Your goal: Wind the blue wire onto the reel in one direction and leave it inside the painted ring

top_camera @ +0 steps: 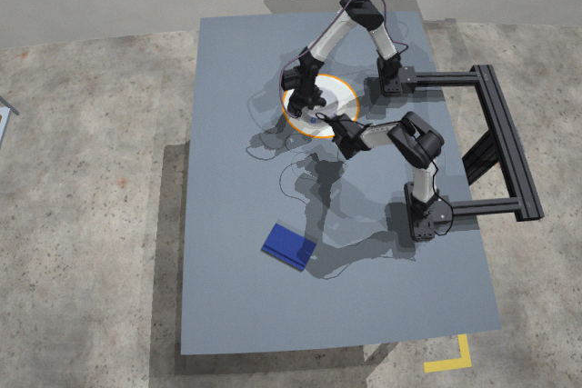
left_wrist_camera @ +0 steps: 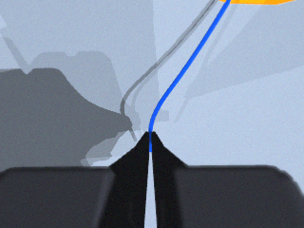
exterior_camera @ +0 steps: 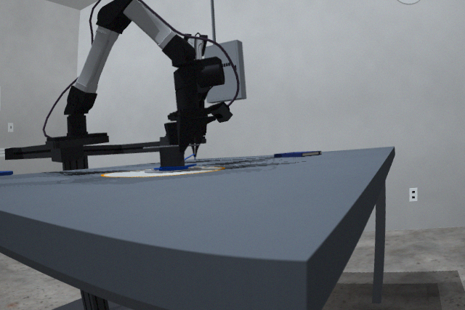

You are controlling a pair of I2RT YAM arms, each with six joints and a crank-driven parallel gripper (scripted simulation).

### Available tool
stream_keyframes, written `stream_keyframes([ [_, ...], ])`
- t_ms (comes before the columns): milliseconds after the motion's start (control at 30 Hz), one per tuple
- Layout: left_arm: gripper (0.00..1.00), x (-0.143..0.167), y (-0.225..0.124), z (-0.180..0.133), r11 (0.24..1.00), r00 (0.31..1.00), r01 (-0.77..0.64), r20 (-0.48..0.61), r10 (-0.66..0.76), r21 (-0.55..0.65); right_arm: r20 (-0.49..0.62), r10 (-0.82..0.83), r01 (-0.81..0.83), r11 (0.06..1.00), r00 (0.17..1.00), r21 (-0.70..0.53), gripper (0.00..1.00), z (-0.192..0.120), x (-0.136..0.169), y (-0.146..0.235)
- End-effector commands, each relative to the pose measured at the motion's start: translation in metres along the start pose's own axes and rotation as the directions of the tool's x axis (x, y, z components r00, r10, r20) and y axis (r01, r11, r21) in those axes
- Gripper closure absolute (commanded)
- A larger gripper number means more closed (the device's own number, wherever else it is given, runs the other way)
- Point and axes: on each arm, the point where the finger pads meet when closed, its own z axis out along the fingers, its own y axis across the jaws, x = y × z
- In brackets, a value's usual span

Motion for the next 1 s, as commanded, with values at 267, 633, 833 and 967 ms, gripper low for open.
stream_keyframes([
  [267, 1.0, -0.014, -0.001, -0.015, 0.984, 0.985, -0.172, -0.016, 0.172, 0.042, -0.041, -0.551, 0.549, 0.834, 0.834, -0.046, 0.44, 0.003, 0.016, 0.0],
  [633, 1.0, -0.01, -0.005, -0.008, 0.981, 0.982, -0.188, -0.013, 0.189, 0.051, -0.041, -0.551, 0.549, 0.834, 0.834, -0.046, 0.23, -0.005, 0.022, 0.001],
  [833, 1.0, -0.006, -0.006, -0.006, 0.975, 0.976, -0.215, -0.021, 0.216, 0.06, -0.041, -0.551, 0.549, 0.834, 0.834, -0.046, 0.23, -0.044, 0.014, -0.002],
  [967, 1.0, -0.001, -0.006, -0.004, 0.973, 0.975, -0.221, -0.022, 0.223, 0.06, -0.041, -0.551, 0.549, 0.834, 0.834, -0.046, 0.23, -0.063, 0.009, -0.003],
])
